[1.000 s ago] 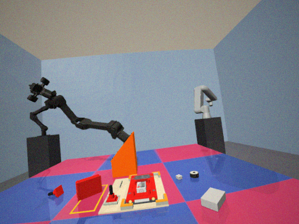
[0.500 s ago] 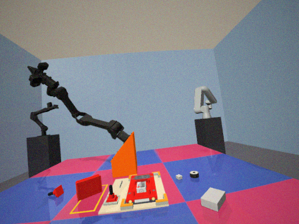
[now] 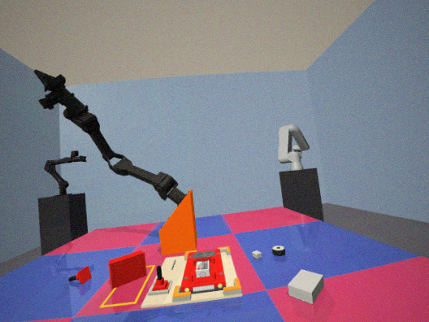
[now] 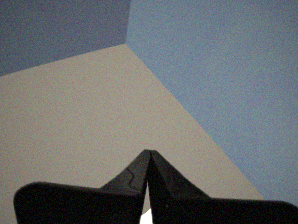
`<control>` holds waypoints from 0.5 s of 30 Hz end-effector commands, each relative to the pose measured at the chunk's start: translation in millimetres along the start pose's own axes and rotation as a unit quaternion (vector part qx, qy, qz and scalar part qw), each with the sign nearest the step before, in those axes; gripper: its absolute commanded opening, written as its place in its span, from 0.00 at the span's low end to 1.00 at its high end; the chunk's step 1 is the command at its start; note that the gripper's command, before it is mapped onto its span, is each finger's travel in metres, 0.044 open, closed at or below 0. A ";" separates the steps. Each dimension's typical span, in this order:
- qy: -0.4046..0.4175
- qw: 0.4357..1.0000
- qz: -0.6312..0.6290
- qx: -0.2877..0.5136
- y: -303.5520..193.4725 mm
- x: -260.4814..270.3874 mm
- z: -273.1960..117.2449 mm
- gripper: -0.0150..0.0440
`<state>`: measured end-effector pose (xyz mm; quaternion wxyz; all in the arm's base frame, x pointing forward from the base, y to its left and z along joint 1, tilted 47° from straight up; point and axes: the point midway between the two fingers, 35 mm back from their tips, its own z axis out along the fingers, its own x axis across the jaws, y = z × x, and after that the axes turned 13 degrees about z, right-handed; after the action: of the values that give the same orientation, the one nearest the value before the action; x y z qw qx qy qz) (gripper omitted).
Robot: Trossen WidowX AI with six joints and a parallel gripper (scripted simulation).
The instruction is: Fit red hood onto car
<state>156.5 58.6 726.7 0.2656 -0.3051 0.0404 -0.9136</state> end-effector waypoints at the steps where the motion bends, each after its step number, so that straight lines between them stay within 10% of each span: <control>1: -0.047 0.995 -0.088 -0.020 10.3 -40.5 5.1 0.25; 15: -0.196 0.935 -0.293 -0.046 60.0 -160.1 4.5 0.25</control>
<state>274.0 86.4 648.2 -0.0080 -0.4647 -0.0484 -0.8841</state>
